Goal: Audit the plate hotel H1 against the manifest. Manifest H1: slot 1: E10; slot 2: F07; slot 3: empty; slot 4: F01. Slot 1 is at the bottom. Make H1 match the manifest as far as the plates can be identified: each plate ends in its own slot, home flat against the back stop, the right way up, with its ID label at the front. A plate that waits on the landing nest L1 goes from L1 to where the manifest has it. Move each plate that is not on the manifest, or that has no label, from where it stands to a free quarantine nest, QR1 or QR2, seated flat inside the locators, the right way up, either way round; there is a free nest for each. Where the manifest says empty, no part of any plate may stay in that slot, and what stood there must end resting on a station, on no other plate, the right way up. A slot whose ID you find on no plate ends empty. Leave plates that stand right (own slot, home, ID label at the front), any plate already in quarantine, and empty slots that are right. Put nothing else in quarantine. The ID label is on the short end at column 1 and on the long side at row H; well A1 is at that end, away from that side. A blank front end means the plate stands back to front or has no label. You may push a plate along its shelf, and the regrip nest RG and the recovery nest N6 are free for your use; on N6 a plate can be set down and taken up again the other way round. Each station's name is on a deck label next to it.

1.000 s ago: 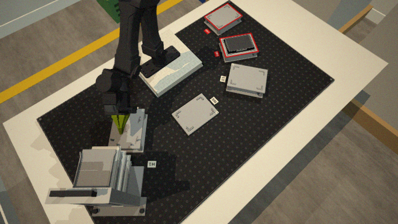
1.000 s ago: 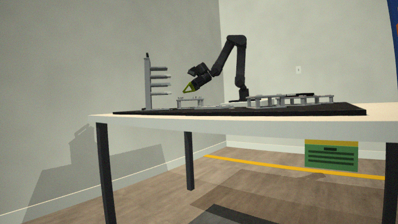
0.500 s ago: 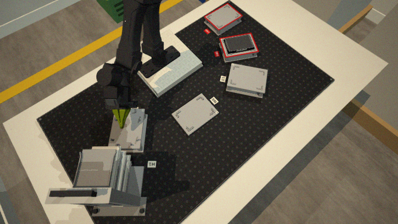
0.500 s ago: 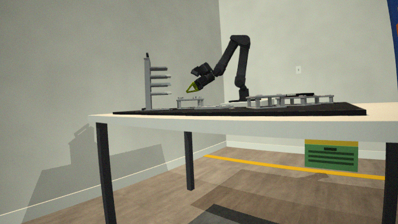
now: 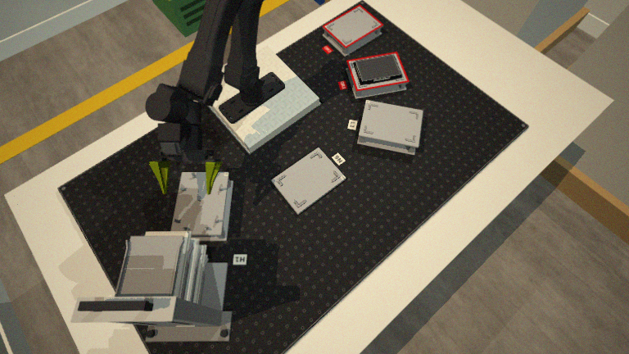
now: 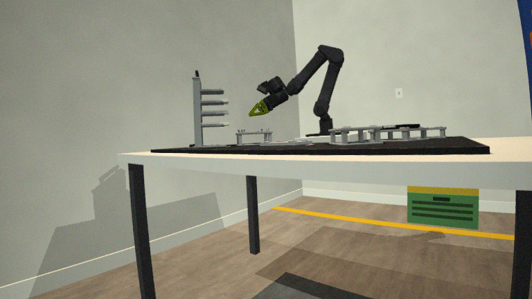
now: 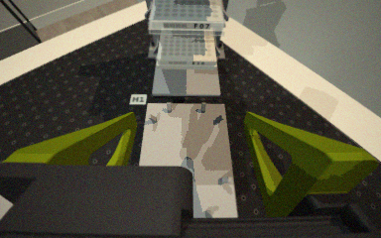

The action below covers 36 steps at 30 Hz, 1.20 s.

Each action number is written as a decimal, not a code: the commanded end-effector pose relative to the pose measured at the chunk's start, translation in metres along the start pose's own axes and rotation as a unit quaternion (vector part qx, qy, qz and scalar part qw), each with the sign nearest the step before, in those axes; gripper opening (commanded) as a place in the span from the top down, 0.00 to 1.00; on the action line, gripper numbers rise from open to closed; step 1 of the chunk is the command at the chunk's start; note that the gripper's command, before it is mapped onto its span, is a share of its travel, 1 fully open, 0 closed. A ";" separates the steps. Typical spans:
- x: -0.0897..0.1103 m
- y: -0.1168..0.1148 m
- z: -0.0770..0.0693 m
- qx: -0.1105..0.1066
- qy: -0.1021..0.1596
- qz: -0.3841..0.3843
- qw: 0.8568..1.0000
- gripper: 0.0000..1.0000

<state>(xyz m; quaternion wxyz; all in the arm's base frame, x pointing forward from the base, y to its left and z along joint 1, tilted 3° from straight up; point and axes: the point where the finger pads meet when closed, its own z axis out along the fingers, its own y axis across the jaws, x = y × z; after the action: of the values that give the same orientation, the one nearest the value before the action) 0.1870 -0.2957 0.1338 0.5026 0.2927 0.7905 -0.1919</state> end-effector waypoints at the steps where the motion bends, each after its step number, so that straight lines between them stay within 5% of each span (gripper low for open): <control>1: -0.002 0.002 -0.007 -0.007 0.014 0.008 1.000 0.00; 36: -0.084 0.000 -0.070 -0.007 0.015 0.007 1.000 0.00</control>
<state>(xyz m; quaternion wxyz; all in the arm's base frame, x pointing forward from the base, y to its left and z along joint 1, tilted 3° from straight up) 0.1680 -0.2827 0.2354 0.4985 0.2953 0.7927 -0.1894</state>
